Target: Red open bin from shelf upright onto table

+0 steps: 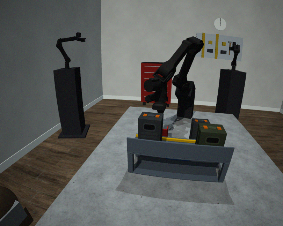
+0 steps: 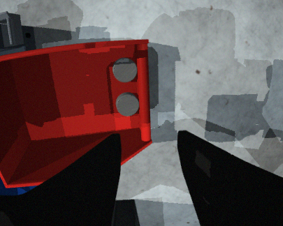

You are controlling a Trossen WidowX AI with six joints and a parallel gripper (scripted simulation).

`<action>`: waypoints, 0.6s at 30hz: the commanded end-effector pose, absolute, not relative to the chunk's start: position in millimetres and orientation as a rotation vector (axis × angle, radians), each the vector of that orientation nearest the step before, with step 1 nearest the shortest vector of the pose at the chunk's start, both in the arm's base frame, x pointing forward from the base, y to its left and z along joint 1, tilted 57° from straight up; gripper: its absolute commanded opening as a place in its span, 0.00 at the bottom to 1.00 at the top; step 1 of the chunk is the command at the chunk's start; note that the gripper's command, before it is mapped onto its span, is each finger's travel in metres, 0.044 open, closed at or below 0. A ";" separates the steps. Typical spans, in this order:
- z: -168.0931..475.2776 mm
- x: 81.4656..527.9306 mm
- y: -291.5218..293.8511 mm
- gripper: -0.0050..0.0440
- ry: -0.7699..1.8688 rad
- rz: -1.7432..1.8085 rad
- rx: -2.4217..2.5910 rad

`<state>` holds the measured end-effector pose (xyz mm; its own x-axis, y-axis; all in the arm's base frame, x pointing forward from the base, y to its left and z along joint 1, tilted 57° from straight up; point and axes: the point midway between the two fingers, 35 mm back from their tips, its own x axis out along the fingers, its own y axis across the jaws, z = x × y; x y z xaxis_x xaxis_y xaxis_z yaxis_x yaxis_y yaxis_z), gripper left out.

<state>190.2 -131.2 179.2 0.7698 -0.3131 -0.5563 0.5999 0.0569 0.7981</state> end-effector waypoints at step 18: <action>183.1 195.4 -132.9 0.41 0.246 -0.692 1.332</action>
<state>195.1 -132.4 180.9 0.7770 -0.3137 -0.5458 0.5929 0.0733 0.8019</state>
